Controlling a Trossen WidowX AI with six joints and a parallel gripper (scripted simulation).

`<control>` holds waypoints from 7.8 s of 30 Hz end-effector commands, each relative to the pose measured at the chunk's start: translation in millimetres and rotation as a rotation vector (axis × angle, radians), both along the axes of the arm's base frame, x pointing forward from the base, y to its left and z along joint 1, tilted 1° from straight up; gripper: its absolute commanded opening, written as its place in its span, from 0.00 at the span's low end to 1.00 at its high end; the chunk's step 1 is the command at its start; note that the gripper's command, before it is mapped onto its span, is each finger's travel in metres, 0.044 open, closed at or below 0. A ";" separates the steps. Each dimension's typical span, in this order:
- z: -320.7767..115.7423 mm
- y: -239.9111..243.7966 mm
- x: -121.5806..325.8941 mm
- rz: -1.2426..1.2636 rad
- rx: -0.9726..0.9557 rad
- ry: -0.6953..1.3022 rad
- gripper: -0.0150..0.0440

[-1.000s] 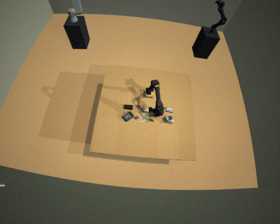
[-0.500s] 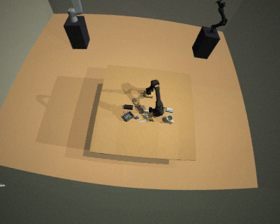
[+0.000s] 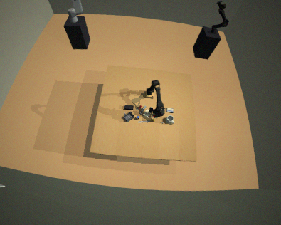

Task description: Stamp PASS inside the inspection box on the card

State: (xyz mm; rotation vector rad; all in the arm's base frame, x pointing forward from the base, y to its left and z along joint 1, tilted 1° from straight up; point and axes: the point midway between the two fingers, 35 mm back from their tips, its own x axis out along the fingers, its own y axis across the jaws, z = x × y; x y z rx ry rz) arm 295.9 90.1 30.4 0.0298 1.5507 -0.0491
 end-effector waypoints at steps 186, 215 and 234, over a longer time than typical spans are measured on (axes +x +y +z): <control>27.5 -108.4 -3.8 1.424 -0.035 0.014 0.25; 8.2 -108.8 -4.0 1.428 -0.034 0.015 0.25; -4.3 -109.0 -4.9 1.430 -0.033 0.015 0.25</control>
